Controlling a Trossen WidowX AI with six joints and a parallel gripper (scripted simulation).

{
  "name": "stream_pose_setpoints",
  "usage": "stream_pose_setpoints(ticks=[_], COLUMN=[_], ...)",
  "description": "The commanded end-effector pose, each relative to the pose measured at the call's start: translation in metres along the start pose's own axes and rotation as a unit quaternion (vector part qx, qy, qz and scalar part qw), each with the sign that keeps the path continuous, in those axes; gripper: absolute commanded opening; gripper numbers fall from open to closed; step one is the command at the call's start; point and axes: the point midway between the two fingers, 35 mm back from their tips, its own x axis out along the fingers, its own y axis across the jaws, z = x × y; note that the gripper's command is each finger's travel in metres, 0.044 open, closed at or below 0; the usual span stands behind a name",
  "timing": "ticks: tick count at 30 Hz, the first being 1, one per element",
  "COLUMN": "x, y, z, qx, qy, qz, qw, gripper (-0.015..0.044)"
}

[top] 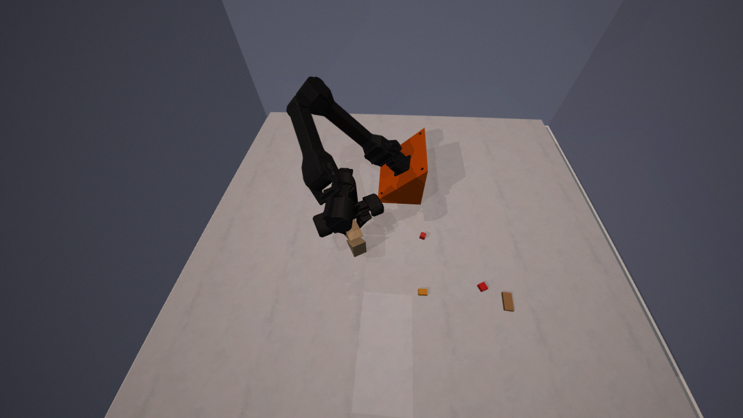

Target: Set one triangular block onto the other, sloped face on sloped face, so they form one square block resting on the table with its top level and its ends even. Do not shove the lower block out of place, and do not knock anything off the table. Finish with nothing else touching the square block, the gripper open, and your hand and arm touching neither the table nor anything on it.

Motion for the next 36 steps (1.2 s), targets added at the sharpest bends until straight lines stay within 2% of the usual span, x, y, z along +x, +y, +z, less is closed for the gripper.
stream_pose_setpoints(ticks=[1, 36], x=[0.004, 0.02], y=[-0.001, -0.001], z=[-0.001, -0.006], qx=[-0.005, -0.005], qy=[-0.005, -0.005], qz=[0.001, 0.001], qw=[1.0, 1.0], gripper=[0.0, 0.0])
